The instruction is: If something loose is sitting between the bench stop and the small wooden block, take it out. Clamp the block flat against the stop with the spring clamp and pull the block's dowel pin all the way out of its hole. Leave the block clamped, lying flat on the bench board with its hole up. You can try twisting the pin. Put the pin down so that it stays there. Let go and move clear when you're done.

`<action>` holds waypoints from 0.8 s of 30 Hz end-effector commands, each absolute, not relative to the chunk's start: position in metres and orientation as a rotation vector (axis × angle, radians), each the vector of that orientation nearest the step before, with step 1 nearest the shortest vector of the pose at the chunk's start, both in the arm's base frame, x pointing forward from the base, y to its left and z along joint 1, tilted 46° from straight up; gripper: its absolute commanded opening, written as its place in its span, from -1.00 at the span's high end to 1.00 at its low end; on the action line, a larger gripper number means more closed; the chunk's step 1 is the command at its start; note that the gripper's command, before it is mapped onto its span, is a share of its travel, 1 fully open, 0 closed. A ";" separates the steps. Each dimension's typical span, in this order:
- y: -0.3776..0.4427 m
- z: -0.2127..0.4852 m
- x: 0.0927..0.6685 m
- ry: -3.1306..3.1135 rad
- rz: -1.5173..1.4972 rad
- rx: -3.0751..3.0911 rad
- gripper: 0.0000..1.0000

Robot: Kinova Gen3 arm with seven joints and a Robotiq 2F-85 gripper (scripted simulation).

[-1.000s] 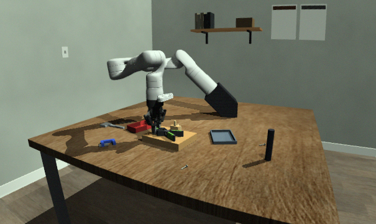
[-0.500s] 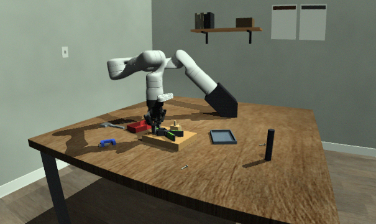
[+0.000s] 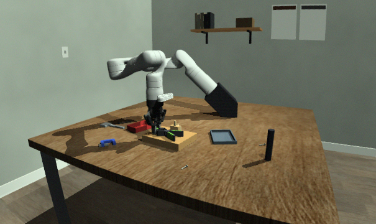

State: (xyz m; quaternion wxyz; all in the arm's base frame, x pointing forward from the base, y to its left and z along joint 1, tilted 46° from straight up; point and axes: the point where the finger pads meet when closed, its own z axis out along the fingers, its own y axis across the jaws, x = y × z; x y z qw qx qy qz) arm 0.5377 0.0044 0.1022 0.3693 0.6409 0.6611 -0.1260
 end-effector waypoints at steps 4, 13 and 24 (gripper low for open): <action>0.005 0.103 0.538 1.697 -0.321 1.644 0.80; 0.005 0.103 0.538 1.697 -0.321 1.644 -0.16; 0.005 0.103 0.538 1.697 -0.321 1.644 -0.16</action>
